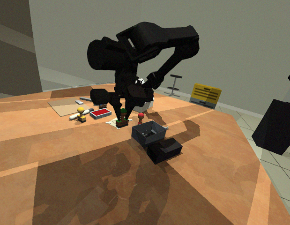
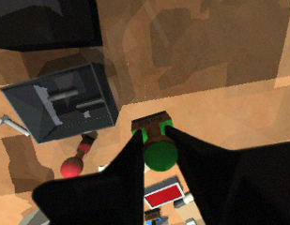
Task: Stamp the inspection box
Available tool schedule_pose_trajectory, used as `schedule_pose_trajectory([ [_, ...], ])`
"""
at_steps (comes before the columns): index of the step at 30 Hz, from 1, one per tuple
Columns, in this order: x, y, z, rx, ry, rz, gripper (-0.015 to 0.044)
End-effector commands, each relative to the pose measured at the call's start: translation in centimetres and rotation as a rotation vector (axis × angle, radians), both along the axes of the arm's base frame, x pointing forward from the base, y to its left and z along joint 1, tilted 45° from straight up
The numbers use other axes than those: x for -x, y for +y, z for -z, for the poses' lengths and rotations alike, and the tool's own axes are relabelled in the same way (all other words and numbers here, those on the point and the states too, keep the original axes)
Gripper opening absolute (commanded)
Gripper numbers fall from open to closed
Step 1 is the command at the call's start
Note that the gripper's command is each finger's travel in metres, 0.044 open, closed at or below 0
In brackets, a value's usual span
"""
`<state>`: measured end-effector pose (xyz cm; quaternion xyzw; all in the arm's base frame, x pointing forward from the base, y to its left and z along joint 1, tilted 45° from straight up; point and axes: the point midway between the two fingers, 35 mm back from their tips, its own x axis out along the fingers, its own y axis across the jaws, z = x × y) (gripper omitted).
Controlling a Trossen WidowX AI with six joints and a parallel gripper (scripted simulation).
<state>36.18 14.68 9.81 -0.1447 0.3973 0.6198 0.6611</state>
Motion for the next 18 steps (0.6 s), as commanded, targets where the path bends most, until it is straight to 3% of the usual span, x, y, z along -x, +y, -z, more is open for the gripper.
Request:
schedule_pose_trajectory([
  [1,0.1,0.5,0.6,-0.002,0.011,0.0,0.0],
  [18,0.4,2.5,2.6,-0.003,0.011,0.0,0.0],
])
